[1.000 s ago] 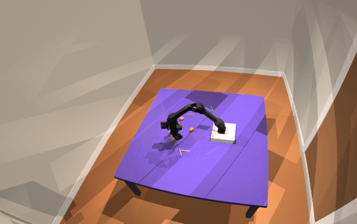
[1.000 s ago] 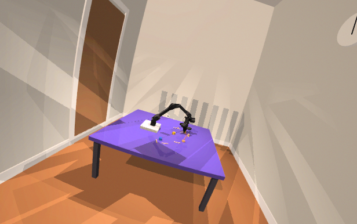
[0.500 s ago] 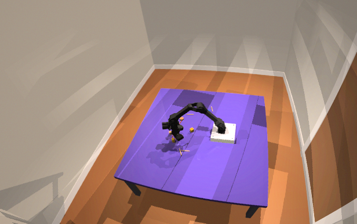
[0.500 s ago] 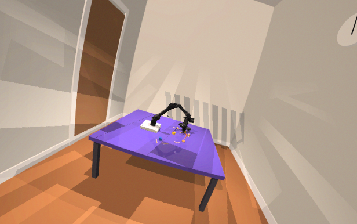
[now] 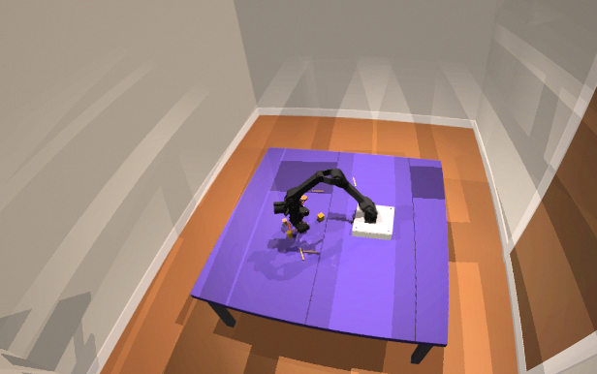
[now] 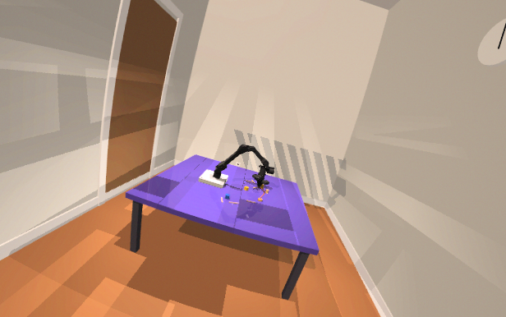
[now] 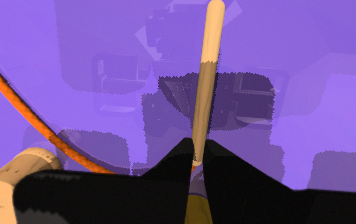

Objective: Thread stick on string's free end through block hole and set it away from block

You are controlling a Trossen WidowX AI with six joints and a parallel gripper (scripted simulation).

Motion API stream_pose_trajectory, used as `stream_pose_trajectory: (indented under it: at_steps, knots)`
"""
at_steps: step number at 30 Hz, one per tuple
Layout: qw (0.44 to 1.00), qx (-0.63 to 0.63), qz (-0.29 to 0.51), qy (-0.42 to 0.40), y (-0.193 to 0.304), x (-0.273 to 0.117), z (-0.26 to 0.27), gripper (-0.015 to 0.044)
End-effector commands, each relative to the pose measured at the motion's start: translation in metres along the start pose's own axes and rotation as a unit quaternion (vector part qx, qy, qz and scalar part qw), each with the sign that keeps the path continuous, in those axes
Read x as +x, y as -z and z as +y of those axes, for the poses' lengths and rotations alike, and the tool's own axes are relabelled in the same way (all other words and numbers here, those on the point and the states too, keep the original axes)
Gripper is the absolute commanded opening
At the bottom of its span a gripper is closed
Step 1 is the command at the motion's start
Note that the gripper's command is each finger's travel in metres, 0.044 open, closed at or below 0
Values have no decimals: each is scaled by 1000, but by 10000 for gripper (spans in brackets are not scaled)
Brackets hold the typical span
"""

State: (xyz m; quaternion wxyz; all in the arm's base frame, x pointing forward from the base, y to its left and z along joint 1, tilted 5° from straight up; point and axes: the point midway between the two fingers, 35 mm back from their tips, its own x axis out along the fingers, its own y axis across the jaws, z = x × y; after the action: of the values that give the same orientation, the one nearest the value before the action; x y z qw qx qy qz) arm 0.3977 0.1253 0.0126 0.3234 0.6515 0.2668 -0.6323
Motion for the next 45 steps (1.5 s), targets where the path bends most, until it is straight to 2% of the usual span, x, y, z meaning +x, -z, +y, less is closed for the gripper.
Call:
stream_pose_trajectory:
  at_steps: [1,45]
  knots:
    - [1000,-2,0,1,-6,0,0,0]
    - [1000,-2,-2,1,-63,1,-2,0]
